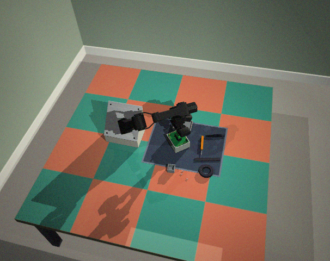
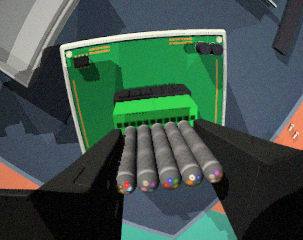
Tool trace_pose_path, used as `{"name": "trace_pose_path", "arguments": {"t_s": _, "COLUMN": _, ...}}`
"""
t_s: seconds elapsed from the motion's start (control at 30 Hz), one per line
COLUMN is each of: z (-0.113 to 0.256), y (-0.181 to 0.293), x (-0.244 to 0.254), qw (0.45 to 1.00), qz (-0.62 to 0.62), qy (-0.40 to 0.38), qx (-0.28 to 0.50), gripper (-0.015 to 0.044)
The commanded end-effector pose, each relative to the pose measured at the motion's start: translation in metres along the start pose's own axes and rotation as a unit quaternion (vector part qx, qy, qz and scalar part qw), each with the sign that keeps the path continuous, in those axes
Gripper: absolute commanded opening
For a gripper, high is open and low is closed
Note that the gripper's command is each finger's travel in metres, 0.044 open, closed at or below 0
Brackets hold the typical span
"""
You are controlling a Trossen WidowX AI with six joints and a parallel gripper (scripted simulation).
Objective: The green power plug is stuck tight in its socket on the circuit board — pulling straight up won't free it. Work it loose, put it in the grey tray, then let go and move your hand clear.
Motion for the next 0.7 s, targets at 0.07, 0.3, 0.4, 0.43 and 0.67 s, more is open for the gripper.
{"name": "trace_pose_path", "arguments": {"t_s": 0.07, "z": -0.001, "y": 0.0, "x": -0.001, "qw": 1.0, "qz": 0.001, "qy": 0.004, "qx": 0.001, "gripper": 0.0}}
{"name": "trace_pose_path", "arguments": {"t_s": 0.3, "z": 0.014, "y": 0.0, "x": 0.001, "qw": 1.0, "qz": 0.002, "qy": 0.012, "qx": 0.002, "gripper": 0.0}}
{"name": "trace_pose_path", "arguments": {"t_s": 0.4, "z": 0.015, "y": -0.001, "x": 0.006, "qw": 0.999, "qz": 0.002, "qy": 0.035, "qx": 0.006, "gripper": 0.0}}
{"name": "trace_pose_path", "arguments": {"t_s": 0.43, "z": 0.015, "y": -0.002, "x": 0.007, "qw": 0.999, "qz": 0.002, "qy": 0.042, "qx": 0.007, "gripper": 0.0}}
{"name": "trace_pose_path", "arguments": {"t_s": 0.67, "z": 0.016, "y": 0.0, "x": -0.002, "qw": 1.0, "qz": 0.001, "qy": 0.0, "qx": -0.001, "gripper": 0.0}}
Point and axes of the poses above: the point midway between the two fingers, 35 mm back from their tips, its own z axis back along the fingers, its own x axis across the jaws, y = z × x, the point moved 2 cm from there along z, back along the fingers, and after that the axes turned 10 degrees about z, right-handed, at the moved point
